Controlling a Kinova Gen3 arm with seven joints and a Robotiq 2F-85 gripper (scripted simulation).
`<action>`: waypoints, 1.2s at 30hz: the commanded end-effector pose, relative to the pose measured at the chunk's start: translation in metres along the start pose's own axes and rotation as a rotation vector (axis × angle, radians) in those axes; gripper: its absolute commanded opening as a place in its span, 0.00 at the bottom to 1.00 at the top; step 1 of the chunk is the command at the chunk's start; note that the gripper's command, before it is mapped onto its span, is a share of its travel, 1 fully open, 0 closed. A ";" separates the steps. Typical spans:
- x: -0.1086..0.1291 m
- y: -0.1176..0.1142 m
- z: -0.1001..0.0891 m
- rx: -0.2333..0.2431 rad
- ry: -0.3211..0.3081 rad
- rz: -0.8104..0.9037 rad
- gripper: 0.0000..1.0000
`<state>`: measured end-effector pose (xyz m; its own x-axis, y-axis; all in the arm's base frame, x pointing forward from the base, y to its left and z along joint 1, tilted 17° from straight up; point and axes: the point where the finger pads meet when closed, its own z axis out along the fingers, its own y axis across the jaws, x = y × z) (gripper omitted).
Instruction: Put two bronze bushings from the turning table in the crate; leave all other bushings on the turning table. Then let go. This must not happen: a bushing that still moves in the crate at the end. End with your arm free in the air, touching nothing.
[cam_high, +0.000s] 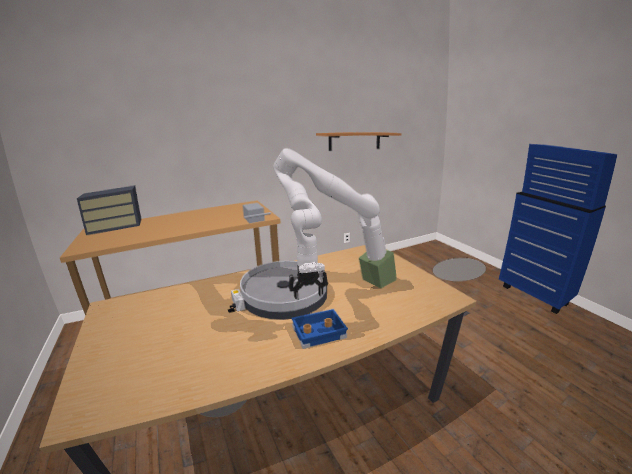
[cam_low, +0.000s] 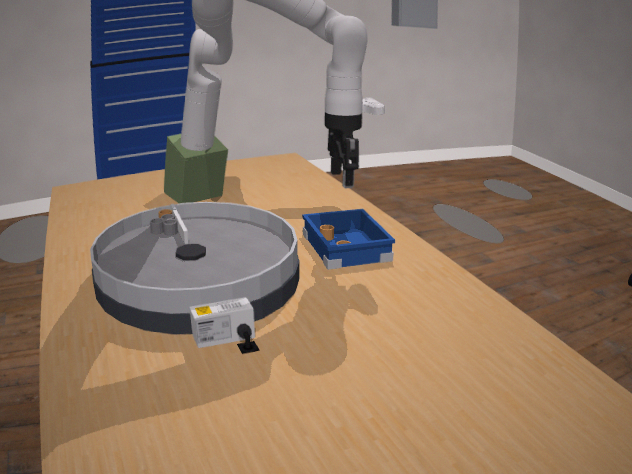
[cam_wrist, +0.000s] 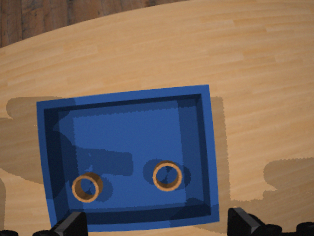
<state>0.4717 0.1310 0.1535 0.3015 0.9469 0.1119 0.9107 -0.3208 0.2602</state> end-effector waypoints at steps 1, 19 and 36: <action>0.000 0.000 -0.001 -0.001 0.001 0.000 1.00; 0.001 -0.004 -0.003 -0.002 0.000 -0.250 1.00; 0.002 -0.008 -0.006 -0.002 0.000 -0.500 1.00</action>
<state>0.4630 0.1347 0.1569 -0.1713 0.9848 -0.0271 0.9437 0.1719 0.2825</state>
